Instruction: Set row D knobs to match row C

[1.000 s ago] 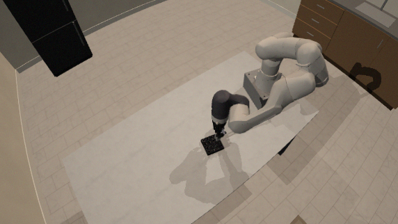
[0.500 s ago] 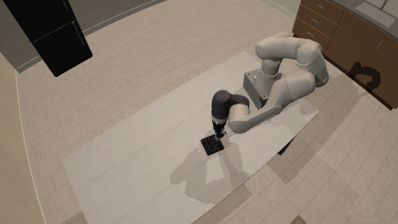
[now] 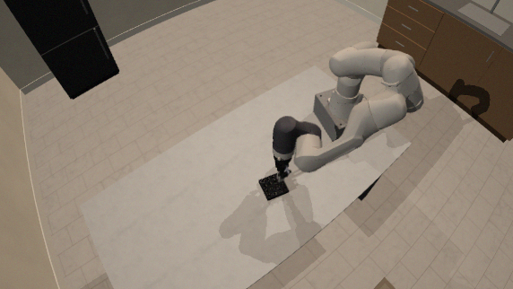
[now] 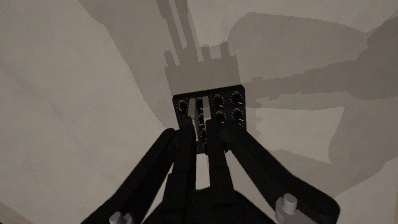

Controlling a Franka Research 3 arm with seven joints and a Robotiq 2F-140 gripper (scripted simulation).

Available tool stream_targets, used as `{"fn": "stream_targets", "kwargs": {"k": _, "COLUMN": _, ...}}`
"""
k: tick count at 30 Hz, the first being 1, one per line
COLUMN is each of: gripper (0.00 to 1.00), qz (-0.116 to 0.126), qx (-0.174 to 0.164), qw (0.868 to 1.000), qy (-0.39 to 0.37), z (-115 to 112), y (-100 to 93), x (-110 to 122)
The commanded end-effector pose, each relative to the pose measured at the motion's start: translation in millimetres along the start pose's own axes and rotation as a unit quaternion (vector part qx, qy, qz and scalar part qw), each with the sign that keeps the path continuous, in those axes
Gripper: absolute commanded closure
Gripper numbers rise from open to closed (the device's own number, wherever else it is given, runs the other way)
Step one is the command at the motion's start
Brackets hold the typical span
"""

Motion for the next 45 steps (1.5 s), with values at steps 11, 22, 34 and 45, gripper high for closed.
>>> {"fn": "stream_targets", "kwargs": {"k": 11, "gripper": 0.95, "qz": 0.000, "qx": -0.001, "qw": 0.993, "qy": 0.116, "z": -0.4, "y": 0.6, "x": 0.3}}
{"fn": "stream_targets", "kwargs": {"k": 22, "gripper": 0.95, "qz": 0.000, "qx": -0.001, "qw": 0.981, "qy": 0.196, "z": -0.4, "y": 0.6, "x": 0.3}}
{"fn": "stream_targets", "kwargs": {"k": 34, "gripper": 0.95, "qz": 0.000, "qx": -0.001, "qw": 0.961, "qy": 0.278, "z": -0.4, "y": 0.6, "x": 0.3}}
{"fn": "stream_targets", "kwargs": {"k": 45, "gripper": 0.95, "qz": -0.001, "qx": -0.001, "qw": 0.936, "qy": 0.353, "z": -0.4, "y": 0.6, "x": 0.3}}
Point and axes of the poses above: the point where the finger pads meet when closed, its own y axis out along the fingers, its own x axis across the jaws, z = x × y, the point moved 9 cm from there along -y, back along the fingers, and after that the axes turned 8 degrees about -y, right-handed, at the moved point
